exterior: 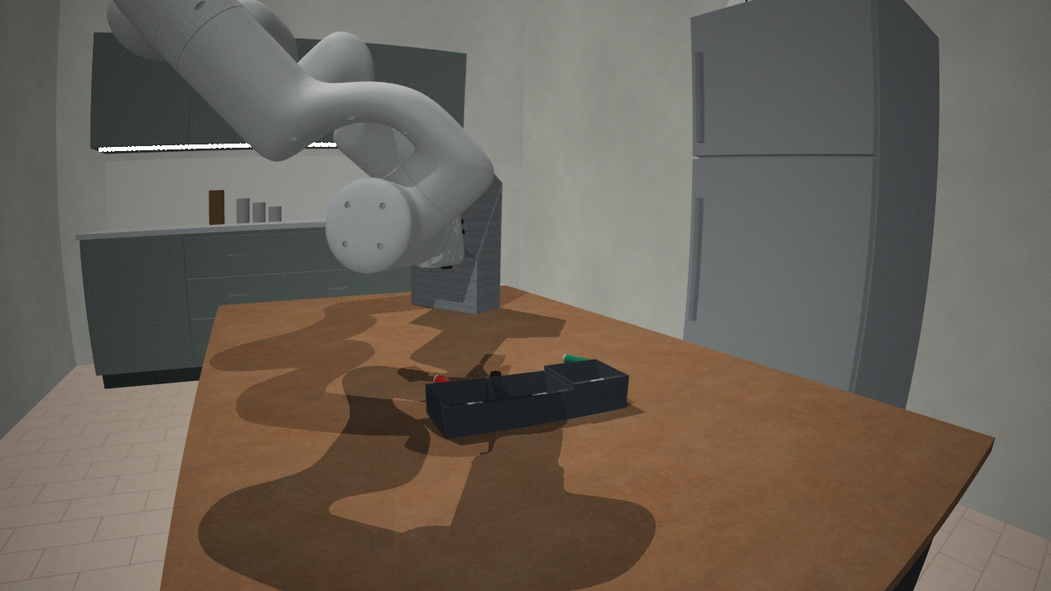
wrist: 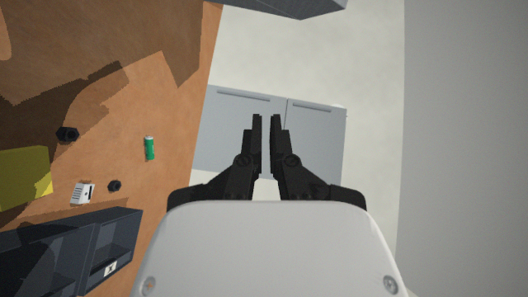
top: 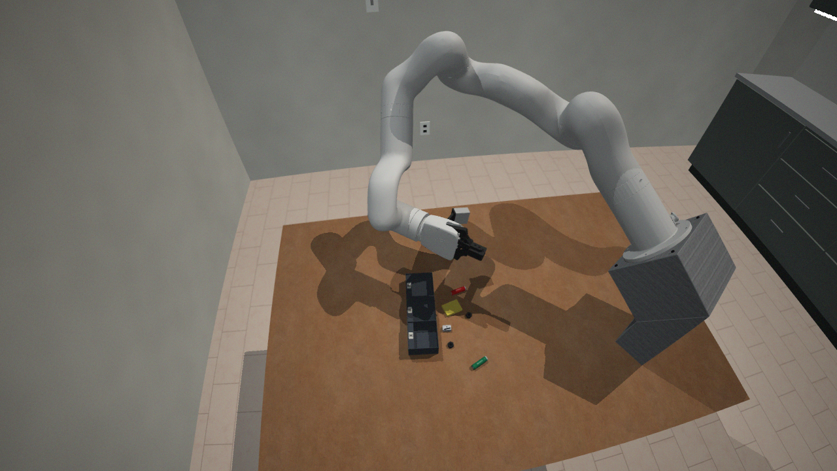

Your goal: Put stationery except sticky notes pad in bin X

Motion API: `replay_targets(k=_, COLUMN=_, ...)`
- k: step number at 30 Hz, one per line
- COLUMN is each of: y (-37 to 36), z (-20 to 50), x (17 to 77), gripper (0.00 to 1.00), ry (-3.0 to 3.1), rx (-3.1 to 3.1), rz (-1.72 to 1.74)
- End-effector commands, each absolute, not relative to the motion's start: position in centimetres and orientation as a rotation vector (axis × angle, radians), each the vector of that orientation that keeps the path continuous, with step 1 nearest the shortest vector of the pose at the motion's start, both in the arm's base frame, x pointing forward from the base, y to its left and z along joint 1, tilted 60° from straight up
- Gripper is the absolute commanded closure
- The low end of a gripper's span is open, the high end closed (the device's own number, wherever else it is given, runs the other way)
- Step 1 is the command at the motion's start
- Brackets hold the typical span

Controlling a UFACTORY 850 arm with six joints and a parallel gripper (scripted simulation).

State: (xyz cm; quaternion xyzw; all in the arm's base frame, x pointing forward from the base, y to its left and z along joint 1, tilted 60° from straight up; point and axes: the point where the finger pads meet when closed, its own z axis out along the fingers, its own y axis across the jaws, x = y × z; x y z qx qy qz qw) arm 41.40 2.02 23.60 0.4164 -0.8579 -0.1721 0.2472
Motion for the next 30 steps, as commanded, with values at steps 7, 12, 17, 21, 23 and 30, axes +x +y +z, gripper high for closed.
replay_targets(k=7, y=0.7, z=21.8, x=39.3, gripper=0.93, ry=-2.076, rx=1.403, rz=-0.25)
replay_targets(k=12, y=0.2, z=21.3, x=39.0, gripper=0.93, ry=-1.953, rx=1.507, rz=-0.165)
replay_targets(k=17, y=-0.6, z=20.5, x=39.0, gripper=0.93, ry=-1.806, rx=1.617, rz=-0.074)
replay_targets(k=21, y=-0.6, z=20.5, x=39.0, gripper=0.93, ry=-1.715, rx=1.678, rz=-0.019)
replay_targets(k=23, y=-0.8, z=20.2, x=39.3, gripper=0.93, ry=-1.64, rx=1.725, rz=0.024)
replay_targets(k=30, y=-0.9, z=20.0, x=39.7, gripper=0.93, ry=-1.428, rx=1.841, rz=0.134)
